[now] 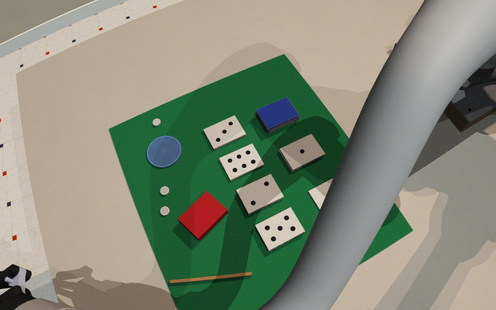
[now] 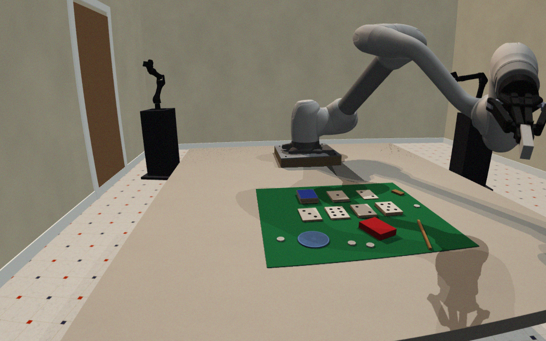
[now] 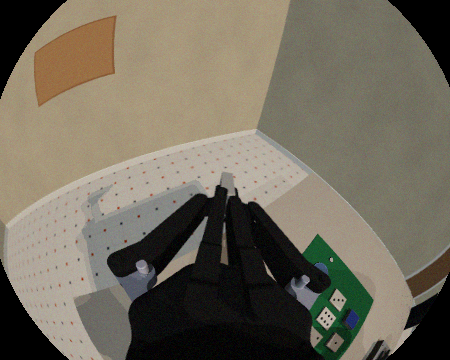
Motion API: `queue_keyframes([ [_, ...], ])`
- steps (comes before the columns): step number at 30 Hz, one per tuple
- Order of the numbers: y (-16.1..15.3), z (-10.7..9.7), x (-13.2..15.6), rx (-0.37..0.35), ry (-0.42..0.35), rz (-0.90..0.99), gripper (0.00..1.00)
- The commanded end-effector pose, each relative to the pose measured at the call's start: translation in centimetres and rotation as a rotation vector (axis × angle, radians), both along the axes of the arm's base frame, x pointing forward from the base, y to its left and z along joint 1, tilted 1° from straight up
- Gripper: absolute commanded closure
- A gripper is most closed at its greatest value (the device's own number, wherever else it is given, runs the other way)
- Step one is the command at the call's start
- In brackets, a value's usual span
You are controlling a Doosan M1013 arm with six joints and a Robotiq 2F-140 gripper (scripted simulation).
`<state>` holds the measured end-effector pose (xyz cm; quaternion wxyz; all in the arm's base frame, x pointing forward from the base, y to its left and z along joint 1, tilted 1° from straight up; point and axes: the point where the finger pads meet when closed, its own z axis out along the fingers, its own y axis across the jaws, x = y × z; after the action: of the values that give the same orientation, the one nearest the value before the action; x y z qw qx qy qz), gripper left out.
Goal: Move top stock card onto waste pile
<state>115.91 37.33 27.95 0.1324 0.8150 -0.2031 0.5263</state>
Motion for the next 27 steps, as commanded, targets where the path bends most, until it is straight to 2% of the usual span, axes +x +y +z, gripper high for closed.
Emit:
queue_keyframes([
  [1,0.0,0.0,0.0,0.000,0.000,0.000,1.00],
  [17,0.0,0.0,0.0,0.000,0.000,0.000,1.00],
  [18,0.0,0.0,0.0,0.001,0.000,-0.001,0.00],
  [21,-2.1,-1.0,-0.8,0.061,0.010,-0.042,0.00],
  [22,-3.9,-1.8,-1.5,0.111,0.018,-0.078,0.00],
  [24,-7.7,-3.7,-3.5,0.261,0.039,-0.196,0.00],
  [27,-10.9,-5.7,-5.9,0.405,0.051,-0.332,0.00],
])
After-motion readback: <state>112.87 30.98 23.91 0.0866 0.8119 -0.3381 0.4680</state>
